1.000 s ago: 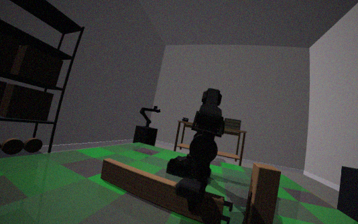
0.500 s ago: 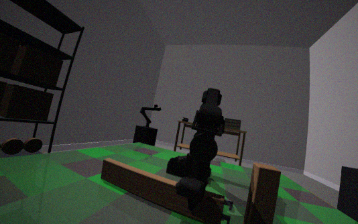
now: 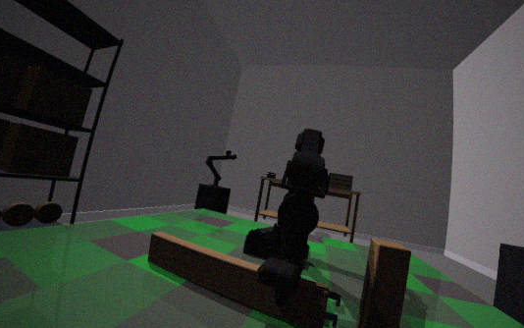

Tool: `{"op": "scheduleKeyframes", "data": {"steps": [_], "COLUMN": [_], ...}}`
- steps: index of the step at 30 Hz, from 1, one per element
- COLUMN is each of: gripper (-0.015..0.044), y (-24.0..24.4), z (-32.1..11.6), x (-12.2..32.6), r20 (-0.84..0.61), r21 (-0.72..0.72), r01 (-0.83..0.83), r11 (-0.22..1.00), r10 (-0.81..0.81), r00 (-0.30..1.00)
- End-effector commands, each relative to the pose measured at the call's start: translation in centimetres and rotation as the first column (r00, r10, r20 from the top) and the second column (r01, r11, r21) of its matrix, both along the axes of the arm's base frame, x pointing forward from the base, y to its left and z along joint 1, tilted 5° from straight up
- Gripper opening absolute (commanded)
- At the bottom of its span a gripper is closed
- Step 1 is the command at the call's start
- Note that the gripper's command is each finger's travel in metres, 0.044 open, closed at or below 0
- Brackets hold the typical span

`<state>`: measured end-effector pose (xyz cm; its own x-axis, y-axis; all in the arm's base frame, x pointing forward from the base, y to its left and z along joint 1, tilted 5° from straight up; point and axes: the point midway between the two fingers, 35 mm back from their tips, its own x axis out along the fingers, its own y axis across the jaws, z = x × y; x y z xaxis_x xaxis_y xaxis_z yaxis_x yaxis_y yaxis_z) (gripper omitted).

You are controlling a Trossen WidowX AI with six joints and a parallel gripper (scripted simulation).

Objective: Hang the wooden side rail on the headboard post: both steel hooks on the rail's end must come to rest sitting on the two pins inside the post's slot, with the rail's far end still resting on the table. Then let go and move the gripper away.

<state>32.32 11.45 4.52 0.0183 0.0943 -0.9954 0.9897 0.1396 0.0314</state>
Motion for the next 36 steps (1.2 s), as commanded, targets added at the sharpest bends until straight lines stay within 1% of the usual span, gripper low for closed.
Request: {"op": "scheduleKeyframes", "data": {"steps": [1,36], "gripper": [0.0,0.0], "y": [-0.04,-0.09], "z": [0.55,1.13], "x": [0.15,0.14], "r20": [0.012,0.012], "r21": [0.0,0.0], "r01": [0.007,0.007], "r11": [1.0,1.0], "r10": [-0.007,-0.007], "r00": [1.0,1.0]}}
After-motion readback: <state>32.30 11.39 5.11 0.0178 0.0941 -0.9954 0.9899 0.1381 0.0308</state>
